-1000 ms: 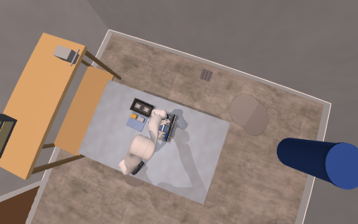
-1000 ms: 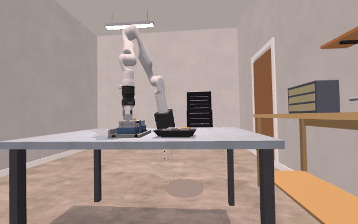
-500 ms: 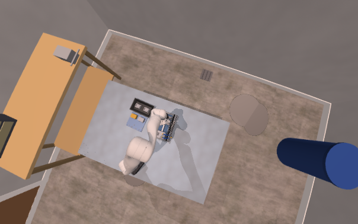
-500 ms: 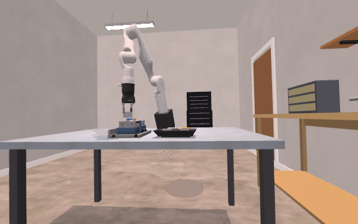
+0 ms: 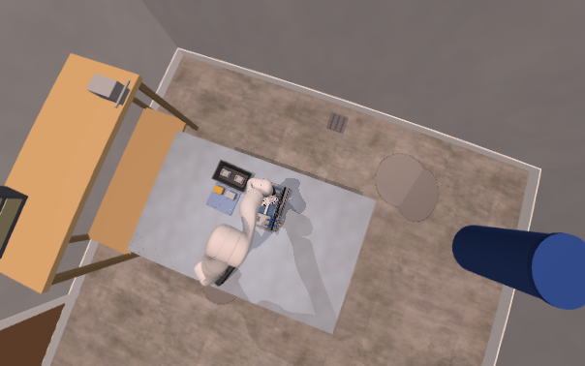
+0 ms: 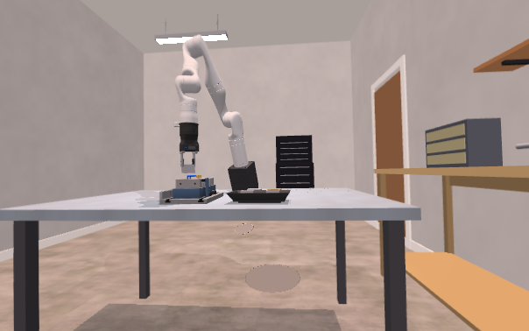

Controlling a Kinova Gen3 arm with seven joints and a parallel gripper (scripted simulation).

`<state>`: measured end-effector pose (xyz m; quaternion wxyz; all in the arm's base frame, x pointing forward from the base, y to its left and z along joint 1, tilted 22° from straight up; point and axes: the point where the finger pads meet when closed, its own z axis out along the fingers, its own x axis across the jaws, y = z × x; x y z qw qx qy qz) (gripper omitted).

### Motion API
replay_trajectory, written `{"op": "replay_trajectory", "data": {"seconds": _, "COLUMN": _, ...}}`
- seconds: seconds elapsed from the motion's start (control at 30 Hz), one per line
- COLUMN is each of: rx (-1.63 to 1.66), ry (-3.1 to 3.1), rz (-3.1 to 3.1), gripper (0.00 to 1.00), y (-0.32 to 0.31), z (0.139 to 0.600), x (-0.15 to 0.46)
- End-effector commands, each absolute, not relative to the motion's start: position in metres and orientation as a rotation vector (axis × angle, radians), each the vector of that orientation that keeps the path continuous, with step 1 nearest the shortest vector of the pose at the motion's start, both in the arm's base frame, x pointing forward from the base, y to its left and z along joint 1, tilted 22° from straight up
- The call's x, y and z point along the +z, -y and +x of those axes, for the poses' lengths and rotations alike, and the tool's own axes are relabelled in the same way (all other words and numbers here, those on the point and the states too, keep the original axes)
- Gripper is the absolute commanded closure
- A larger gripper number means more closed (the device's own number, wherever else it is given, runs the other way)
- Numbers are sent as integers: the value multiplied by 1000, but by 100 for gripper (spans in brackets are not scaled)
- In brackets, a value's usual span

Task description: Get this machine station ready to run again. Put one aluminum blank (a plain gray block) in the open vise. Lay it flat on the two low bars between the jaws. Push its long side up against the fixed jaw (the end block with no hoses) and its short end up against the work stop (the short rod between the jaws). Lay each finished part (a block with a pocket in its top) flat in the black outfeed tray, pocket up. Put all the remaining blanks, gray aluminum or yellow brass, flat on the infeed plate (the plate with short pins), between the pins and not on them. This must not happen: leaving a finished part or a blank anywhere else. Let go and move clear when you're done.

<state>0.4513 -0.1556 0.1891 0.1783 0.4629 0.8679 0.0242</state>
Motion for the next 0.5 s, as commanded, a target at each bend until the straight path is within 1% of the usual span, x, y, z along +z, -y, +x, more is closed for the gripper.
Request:
{"op": "replay_trajectory", "data": {"seconds": 0.0, "rx": 78, "ry": -2444, "rz": 1294, "gripper": 100, "y": 153, "z": 457, "x": 196}}
{"op": "replay_trajectory", "data": {"seconds": 0.47, "rx": 24, "ry": -2560, "rz": 1043, "gripper": 100, "y": 152, "z": 456, "x": 194}}
